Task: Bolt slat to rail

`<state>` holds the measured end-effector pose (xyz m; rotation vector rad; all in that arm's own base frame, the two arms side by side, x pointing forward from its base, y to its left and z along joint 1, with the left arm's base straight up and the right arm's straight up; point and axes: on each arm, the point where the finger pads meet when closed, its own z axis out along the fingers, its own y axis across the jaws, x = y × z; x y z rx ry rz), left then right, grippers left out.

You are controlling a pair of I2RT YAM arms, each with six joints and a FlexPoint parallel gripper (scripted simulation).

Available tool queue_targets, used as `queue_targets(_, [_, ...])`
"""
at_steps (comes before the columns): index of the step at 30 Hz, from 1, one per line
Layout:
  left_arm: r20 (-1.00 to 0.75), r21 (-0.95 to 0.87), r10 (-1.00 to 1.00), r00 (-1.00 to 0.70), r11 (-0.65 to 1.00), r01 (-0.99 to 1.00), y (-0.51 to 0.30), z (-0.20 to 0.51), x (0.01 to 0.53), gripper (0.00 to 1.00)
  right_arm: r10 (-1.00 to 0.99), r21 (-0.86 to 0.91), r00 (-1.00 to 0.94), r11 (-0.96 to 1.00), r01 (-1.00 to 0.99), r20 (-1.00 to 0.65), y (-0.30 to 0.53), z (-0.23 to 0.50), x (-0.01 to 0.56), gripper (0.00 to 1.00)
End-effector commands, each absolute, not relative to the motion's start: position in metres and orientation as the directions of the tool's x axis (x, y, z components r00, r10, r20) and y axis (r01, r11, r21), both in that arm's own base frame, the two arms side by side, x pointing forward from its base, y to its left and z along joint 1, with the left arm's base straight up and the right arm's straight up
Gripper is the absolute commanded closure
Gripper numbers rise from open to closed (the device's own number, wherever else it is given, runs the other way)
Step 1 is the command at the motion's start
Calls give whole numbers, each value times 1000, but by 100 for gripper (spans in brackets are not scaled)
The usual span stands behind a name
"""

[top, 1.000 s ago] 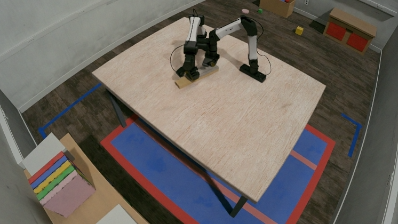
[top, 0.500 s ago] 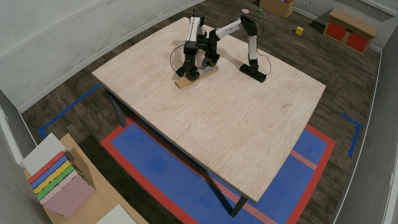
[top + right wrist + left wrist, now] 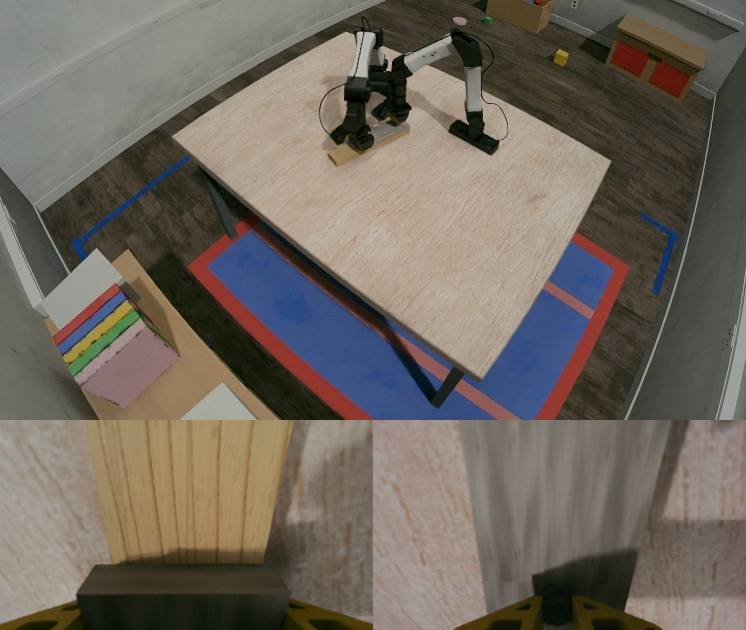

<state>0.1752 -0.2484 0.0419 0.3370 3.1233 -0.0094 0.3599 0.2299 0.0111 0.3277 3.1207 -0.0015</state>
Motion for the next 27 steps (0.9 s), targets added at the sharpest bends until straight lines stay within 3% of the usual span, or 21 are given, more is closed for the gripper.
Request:
queue_targets(1, [-16,-11,422,-907,907,422,-254,44,180,86,209,16,-978,978,209,-19,233,18,363,33])
queue_targets(9, [-15,-6,624,-781,781,625,-254,43,180,86,209,16,-978,978,209,-19,233,18,363,33])
queue_targets(19, [-9,0,879,-478,478,879,-253,43,179,86,209,16,-978,978,209,-19,233,18,363,33])
queue_targets(27, [-3,0,967,-256,256,967,-252,43,178,86,209,16,-978,978,209,-19,233,18,363,33])
